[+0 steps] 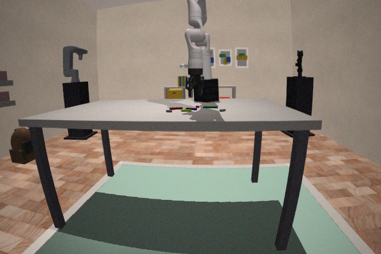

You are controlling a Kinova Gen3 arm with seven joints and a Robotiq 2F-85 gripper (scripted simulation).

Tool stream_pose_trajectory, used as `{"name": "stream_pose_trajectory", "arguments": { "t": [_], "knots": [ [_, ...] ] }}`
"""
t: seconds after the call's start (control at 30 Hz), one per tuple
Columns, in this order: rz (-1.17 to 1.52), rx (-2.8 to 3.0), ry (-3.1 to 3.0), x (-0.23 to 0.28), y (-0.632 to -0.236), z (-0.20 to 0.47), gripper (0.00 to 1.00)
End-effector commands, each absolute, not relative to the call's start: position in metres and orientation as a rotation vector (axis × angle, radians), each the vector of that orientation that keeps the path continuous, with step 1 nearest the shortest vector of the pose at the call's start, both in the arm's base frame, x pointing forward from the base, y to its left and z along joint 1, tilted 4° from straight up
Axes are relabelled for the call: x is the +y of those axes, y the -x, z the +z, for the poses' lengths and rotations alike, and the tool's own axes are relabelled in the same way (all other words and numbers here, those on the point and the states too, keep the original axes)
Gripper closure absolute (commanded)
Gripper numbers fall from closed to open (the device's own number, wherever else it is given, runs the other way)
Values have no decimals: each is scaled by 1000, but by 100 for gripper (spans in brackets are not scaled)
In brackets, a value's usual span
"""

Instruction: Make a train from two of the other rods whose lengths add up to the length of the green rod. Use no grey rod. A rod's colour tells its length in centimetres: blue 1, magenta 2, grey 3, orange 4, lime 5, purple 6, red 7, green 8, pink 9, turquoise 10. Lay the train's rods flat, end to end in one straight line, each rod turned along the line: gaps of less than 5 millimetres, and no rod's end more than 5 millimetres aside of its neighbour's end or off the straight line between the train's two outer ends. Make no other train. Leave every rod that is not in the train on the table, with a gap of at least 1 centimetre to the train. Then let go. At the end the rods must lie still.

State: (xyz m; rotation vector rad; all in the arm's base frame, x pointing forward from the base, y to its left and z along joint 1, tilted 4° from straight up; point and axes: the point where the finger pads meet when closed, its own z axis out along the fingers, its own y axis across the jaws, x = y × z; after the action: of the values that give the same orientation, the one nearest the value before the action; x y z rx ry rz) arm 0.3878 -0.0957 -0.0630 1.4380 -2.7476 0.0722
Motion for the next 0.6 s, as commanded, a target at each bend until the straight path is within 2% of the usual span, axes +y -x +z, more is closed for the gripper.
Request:
{"name": "stream_pose_trajectory", "arguments": {
  "t": [0.0, 0.57],
  "knots": [
    [72, -2711, -1526, -100, -390, -61, 0],
    [92, -2412, -2005, -101, -402, -58, 0]
  ]
}}
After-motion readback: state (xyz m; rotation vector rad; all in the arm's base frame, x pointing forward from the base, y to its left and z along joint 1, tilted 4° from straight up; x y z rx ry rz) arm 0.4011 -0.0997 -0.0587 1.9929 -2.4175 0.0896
